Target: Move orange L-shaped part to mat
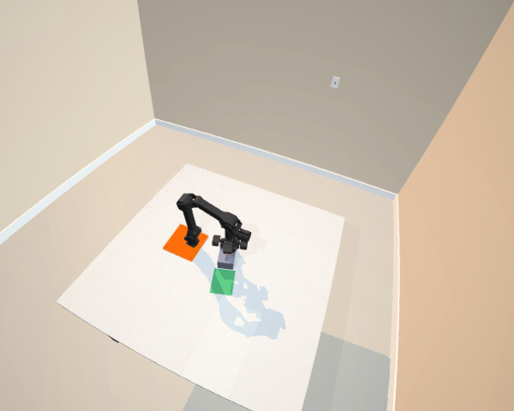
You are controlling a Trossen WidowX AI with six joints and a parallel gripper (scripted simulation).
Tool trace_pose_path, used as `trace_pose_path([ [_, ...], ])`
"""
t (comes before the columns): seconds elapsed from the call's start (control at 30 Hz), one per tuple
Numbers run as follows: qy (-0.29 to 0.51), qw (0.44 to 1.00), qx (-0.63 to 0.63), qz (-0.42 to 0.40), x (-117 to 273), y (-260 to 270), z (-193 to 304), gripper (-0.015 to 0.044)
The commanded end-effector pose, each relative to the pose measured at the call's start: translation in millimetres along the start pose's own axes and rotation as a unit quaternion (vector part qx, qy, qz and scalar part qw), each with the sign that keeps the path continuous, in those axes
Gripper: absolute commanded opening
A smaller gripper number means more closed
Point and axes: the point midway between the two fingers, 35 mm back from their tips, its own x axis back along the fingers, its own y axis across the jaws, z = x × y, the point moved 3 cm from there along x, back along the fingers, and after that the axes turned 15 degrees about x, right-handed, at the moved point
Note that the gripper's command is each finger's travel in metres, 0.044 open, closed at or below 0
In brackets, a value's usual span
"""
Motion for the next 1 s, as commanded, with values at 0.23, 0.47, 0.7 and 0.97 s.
trace_pose_path([
  [0.23, 0.001, 1.0, -0.001, -0.001, 17.3, 0.0, 0.2, 0.0],
  [0.47, 0.001, 1.0, -0.001, -0.001, 28.5, 0.0, 0.2, 0.0],
  [0.7, 0.001, 1.0, -0.001, -0.001, 39.8, 0.0, 0.2, 0.0],
  [0.97, 0.001, 1.0, -0.001, -0.001, 52.7, 0.0, 0.2, 0.0],
])
